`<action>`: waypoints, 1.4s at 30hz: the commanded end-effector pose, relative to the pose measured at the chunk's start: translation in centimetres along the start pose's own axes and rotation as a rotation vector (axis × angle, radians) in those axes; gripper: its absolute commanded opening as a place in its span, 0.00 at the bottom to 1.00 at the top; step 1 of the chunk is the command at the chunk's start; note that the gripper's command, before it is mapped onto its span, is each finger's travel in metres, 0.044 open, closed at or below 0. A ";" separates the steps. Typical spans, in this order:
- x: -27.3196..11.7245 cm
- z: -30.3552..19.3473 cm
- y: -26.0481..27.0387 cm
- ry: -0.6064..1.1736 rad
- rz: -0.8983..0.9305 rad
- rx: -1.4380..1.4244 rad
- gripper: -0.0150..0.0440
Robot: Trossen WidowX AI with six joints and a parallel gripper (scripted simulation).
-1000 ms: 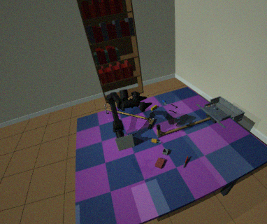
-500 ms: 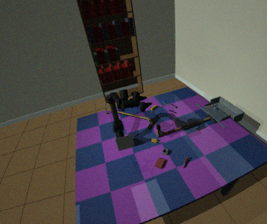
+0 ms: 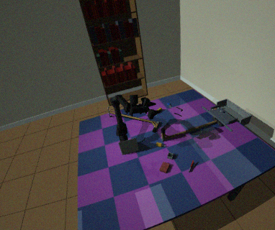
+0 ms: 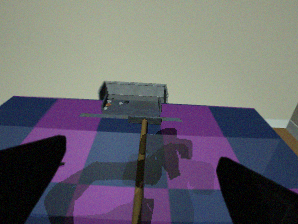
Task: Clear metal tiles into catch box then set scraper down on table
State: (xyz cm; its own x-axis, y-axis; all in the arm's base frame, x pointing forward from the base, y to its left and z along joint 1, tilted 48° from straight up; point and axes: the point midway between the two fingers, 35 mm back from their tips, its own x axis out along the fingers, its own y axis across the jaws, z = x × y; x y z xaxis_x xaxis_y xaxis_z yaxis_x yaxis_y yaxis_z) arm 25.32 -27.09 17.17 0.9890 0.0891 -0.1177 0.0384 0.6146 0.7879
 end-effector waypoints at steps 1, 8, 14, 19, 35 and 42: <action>1.3 -1.4 -0.5 0.040 -0.012 0.006 1.00; 3.5 -4.3 -1.0 0.125 -0.025 0.009 1.00; 5.1 -7.0 -1.2 0.207 -0.036 0.006 1.00; 6.2 -9.5 -1.4 0.282 -0.045 -0.001 1.00; 8.2 -17.9 -1.1 0.557 -0.056 -0.048 1.00; 8.3 -21.3 -0.7 0.679 -0.051 -0.076 1.00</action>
State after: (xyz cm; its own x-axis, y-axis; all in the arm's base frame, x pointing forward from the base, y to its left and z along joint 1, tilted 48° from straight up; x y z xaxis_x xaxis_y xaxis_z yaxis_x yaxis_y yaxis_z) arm 30.71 -11.16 3.51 0.7104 0.4935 -0.5018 0.0536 0.6730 0.7377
